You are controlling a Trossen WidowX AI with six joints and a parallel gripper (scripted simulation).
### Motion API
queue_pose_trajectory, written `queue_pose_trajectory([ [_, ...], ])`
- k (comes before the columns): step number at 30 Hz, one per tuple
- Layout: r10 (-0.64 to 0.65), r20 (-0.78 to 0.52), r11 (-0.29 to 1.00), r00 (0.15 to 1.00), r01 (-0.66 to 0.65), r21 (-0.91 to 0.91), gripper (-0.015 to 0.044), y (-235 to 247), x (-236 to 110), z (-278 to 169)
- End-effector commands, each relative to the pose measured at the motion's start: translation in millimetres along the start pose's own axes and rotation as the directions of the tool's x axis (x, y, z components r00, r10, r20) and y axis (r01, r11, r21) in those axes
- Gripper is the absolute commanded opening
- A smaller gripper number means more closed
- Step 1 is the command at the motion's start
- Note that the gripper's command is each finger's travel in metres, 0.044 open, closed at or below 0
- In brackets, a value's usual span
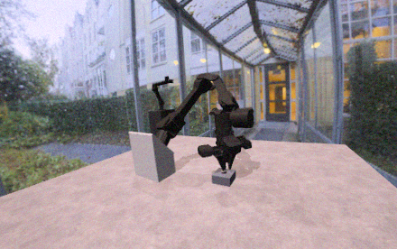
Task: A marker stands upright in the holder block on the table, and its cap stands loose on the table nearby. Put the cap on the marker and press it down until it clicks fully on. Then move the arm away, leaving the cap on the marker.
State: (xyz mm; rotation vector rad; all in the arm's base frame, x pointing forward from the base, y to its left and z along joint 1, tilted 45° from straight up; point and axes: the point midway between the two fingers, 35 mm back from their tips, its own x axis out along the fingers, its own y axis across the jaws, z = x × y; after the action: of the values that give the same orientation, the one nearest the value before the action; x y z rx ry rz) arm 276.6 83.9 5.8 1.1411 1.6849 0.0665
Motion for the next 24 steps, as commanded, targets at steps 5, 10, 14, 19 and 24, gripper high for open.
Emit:
queue_pose_trajectory([
  [5, -0.018, -0.034, 1.000, 0.999, 0.018, 0.003, 0.0000, -5.0, 23.4, -4.3],
  [10, -0.017, -0.034, 1.000, 0.999, 0.018, 0.003, 0.0000, -4.6, 24.4, -4.1],
  [14, -0.017, -0.034, 1.000, 0.999, 0.018, 0.003, 0.0000, -4.9, 24.1, -5.2],
  [19, -0.017, -0.034, 1.000, 0.999, 0.018, 0.003, 0.0000, -4.9, 24.1, -5.2],
  [24, -0.017, -0.034, 1.000, 0.999, 0.018, 0.003, 0.0000, -5.0, 24.2, -5.1],
])
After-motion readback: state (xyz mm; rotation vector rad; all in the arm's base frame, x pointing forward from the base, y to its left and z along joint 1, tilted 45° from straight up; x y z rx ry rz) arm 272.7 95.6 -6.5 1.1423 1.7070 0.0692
